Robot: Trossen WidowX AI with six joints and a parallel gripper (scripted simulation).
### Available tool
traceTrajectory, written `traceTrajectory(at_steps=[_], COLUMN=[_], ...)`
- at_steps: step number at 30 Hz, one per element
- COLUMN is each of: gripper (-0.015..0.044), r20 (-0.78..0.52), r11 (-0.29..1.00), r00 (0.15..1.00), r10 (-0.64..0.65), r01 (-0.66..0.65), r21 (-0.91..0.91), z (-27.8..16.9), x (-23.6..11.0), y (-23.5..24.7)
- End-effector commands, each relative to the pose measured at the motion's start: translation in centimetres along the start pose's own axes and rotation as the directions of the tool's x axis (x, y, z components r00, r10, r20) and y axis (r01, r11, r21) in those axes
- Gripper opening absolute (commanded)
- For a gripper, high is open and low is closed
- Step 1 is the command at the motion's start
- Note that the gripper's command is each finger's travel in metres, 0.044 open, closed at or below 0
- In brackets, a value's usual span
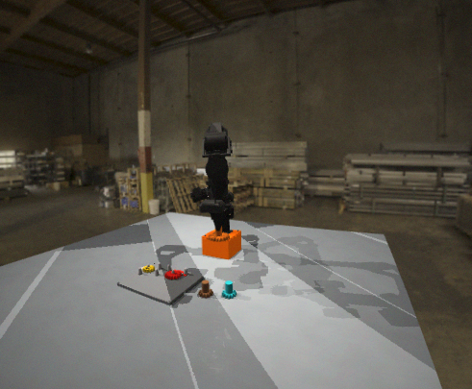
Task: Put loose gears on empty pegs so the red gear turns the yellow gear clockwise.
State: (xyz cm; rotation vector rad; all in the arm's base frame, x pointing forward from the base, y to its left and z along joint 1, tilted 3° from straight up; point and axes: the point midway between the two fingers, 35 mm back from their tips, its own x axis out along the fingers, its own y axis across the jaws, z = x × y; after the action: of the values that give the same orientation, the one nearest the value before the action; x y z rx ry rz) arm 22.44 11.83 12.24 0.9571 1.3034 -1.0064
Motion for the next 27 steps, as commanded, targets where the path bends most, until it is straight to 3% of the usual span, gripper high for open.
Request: traceTrajectory(at_steps=[1,27], gripper=[0.0000,0.0000], r20=[0.003,0.010], r11=[1.000,1.000], r00=[1.000,1.000], r10=[0.003,0.014], r01=[-0.003,-0.014], r21=[0.004,0.016], z=[0.4,5.4], x=[-0.1,1.9], y=[0.2,2.3])
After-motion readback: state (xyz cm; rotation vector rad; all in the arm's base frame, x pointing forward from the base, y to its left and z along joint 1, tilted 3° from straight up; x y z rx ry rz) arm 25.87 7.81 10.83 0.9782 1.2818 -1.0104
